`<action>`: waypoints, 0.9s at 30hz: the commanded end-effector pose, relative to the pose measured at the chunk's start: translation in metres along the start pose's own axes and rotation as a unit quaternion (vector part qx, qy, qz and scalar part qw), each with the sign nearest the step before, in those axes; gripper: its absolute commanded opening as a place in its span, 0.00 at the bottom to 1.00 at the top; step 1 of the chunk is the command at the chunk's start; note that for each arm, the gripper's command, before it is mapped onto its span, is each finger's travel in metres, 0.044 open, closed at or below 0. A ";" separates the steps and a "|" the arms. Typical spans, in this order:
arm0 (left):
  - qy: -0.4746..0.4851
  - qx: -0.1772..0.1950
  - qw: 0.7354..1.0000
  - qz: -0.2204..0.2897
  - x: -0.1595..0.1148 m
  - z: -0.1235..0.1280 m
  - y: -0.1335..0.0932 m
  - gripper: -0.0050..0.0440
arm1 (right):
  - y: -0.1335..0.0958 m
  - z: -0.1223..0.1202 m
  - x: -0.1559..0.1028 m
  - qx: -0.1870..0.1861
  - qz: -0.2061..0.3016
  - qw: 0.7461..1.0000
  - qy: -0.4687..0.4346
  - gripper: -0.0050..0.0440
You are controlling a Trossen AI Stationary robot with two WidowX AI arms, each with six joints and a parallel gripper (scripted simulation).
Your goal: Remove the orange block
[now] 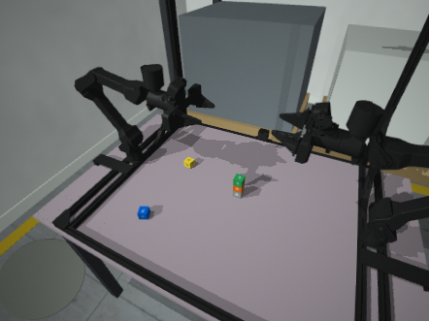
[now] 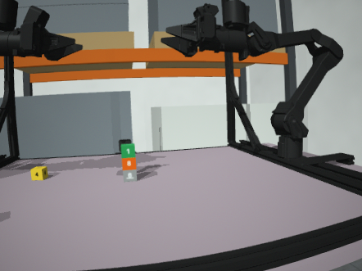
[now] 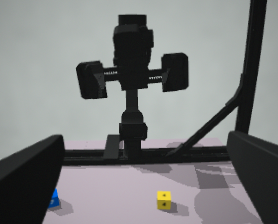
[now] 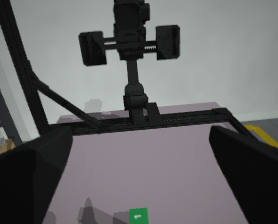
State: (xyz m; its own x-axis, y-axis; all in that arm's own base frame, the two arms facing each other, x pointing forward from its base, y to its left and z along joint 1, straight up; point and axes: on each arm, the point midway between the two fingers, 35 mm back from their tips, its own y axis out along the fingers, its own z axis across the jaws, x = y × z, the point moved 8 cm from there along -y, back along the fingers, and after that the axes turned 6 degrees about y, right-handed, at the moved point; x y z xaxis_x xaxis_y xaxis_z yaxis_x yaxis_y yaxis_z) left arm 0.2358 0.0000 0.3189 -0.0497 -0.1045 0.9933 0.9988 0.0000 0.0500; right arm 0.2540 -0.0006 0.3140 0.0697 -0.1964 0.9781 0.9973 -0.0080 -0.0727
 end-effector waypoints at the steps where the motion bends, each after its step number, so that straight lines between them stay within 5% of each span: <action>1: 0.000 0.000 1.000 0.000 0.000 0.000 0.000 0.92 | 0.032 -0.001 0.004 -0.031 0.073 0.994 0.072 0.92; 8: 0.000 0.000 1.000 0.000 0.000 0.000 0.000 0.92 | 0.083 -0.006 -0.006 -0.107 0.193 0.957 0.189 0.92; 10: 0.000 0.000 1.000 0.000 0.000 0.000 0.000 0.92 | 0.083 -0.006 -0.006 -0.107 0.193 0.957 0.189 0.92; 15: 0.000 0.000 1.000 0.000 0.000 0.000 0.000 0.92 | 0.119 -0.009 -0.021 -0.193 0.272 0.899 0.285 0.92; 25: 0.000 0.000 1.000 0.000 0.000 0.000 0.000 0.92 | 0.167 -0.016 -0.058 -0.368 0.348 0.761 0.406 0.92; 27: 0.000 0.000 1.000 0.000 0.000 0.000 0.000 0.92 | 0.167 -0.016 -0.058 -0.368 0.348 0.761 0.406 0.92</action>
State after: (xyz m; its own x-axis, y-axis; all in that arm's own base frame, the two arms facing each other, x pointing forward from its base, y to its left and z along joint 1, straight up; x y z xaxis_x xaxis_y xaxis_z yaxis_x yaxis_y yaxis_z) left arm 0.2358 0.0000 0.3189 -0.0497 -0.1045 0.9933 0.9988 0.0000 0.0500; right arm 0.4079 -0.0065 0.2454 0.2917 -0.9184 0.2673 0.4711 -0.1052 -0.8758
